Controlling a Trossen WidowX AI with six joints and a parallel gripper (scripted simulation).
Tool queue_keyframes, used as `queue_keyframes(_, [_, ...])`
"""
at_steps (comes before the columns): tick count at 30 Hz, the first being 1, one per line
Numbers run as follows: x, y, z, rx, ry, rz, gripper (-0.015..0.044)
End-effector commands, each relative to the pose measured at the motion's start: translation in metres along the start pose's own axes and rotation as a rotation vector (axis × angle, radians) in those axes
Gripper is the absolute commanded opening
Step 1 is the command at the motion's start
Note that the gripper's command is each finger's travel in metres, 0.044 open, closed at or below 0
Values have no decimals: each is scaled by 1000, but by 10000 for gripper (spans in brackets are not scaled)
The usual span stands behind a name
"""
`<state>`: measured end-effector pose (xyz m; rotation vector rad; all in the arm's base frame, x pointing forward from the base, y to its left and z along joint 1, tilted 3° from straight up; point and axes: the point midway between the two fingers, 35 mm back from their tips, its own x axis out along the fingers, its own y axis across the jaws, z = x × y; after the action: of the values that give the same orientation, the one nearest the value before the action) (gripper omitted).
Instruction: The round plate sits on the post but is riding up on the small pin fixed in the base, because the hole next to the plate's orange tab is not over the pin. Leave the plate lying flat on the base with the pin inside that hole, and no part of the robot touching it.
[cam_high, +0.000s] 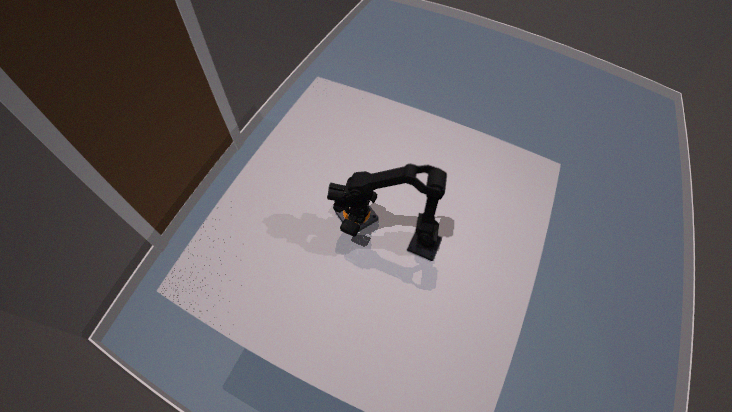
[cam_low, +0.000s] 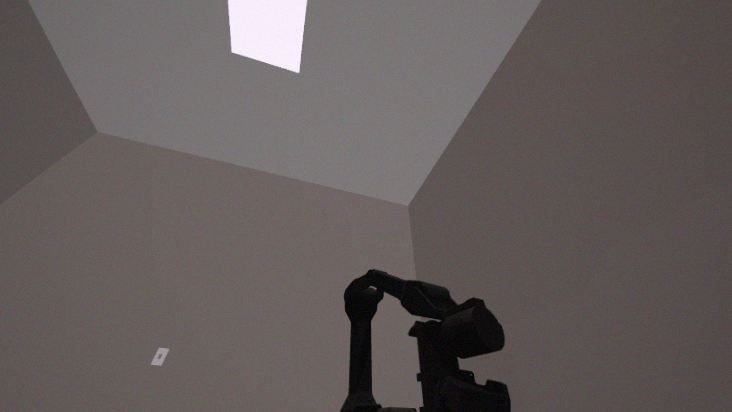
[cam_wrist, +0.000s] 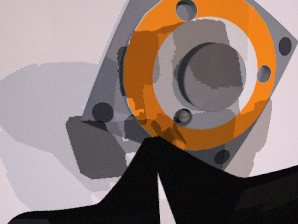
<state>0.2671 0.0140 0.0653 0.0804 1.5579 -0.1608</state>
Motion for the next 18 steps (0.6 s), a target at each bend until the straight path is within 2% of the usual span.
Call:
queue_keyframes(1, [0,-2,-2,-6,0,-3,0])
queue_keyframes(5, [-5,-2,-2,-6,0,-3,0])
queue_keyframes(14, [-43,-1,-3,-6,0,-2,0])
queue_keyframes(18, [-34,-1,-3,-9,3,0,0])
